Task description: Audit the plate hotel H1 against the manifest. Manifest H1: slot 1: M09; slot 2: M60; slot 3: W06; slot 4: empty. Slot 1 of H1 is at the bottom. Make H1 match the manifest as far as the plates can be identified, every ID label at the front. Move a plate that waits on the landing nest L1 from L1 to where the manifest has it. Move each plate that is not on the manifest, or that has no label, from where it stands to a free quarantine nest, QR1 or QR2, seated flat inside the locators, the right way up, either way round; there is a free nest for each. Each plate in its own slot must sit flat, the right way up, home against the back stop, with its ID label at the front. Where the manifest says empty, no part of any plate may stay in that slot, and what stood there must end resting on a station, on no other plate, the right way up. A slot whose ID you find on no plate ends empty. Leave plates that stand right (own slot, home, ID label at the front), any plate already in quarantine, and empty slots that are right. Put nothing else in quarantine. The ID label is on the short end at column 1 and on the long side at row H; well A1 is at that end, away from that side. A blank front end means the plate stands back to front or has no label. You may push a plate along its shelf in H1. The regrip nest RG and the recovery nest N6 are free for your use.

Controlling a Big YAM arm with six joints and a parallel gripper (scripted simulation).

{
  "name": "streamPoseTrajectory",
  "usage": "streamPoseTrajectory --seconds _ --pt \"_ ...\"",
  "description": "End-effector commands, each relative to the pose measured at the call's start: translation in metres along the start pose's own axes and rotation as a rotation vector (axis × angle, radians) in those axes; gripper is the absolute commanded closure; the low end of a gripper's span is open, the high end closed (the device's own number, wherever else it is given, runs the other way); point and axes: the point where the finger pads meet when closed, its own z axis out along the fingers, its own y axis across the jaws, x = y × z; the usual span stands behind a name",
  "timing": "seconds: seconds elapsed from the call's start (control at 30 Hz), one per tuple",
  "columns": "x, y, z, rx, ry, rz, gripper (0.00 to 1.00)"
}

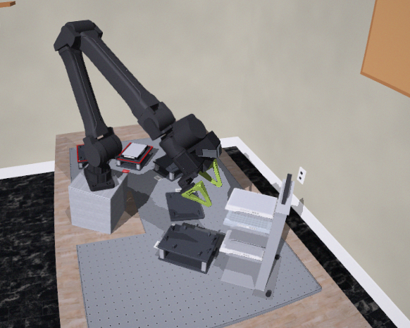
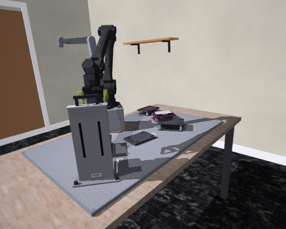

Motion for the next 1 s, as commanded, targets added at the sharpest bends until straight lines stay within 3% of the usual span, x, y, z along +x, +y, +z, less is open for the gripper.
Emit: streamPoseTrajectory --seconds 0.0,0.17,0.23,0.37,0.4,0.47,0.7,0.93,0.97 --pt "-0.047 0.0 0.0 0.003 -0.085 -0.014 0.0" --pt "-0.041 0.001 0.006 0.002 -0.068 -0.009 0.0" --pt "-0.054 0.0 0.006 0.002 -0.084 -0.013 0.0" --pt "-0.055 0.0 0.008 0.002 -0.084 -0.013 0.0" --pt "-0.024 0.0 0.014 0.003 -0.033 -0.002 0.0" --pt "-0.058 0.0 0.011 0.004 -0.084 -0.011 0.0" --pt "-0.056 0.0 0.019 0.003 -0.071 -0.009 0.0" --pt "-0.069 0.001 0.023 0.001 -0.084 -0.013 0.0" --pt "-0.034 0.0 0.028 0.002 -0.027 -0.001 0.0"
